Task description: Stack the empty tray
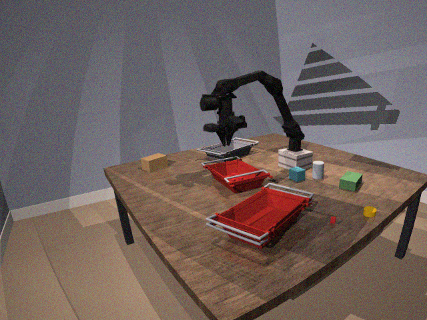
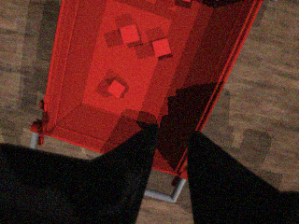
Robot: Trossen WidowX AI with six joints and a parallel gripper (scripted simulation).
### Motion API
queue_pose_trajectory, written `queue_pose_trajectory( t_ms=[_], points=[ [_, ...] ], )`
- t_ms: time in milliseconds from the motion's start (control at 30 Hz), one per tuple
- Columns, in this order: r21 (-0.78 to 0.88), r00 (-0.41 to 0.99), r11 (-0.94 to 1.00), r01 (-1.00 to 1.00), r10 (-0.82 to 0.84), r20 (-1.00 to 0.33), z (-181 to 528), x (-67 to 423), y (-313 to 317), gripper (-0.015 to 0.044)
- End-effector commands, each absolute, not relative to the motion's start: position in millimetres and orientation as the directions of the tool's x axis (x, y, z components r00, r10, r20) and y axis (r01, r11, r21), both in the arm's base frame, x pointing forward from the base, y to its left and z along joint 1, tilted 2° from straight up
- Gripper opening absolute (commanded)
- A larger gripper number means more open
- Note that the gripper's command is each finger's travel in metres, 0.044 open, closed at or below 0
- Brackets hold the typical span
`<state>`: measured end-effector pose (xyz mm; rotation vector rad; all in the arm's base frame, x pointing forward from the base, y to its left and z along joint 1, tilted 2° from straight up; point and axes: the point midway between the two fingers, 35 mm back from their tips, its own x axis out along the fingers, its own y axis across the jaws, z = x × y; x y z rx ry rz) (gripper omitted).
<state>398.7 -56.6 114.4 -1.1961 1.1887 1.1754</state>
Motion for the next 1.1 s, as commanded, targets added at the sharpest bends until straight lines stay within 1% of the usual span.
queue_pose_trajectory(
  t_ms=[0,133,233,400,433,833,1067],
  points=[
    [-0.005,0.009,0.698,-0.716,0.002,-1.0,82,381,-117,0.0082],
    [-0.002,0.005,0.885,-0.466,0.0,-1.0,71,371,-140,0.0082],
    [-0.001,0.002,0.969,-0.246,0.0,-1.0,62,362,-157,0.0082],
    [-0.001,-0.003,0.989,0.147,-0.001,-1.0,48,345,-184,0.0082],
    [-0.002,-0.004,0.982,0.186,-0.001,-1.0,47,343,-187,0.0082],
    [-0.002,-0.004,0.98,0.197,-0.001,-1.0,45,343,-188,0.0082],
    [-0.002,-0.004,0.98,0.197,-0.001,-1.0,17,344,-188,0.0082]
  ],
)
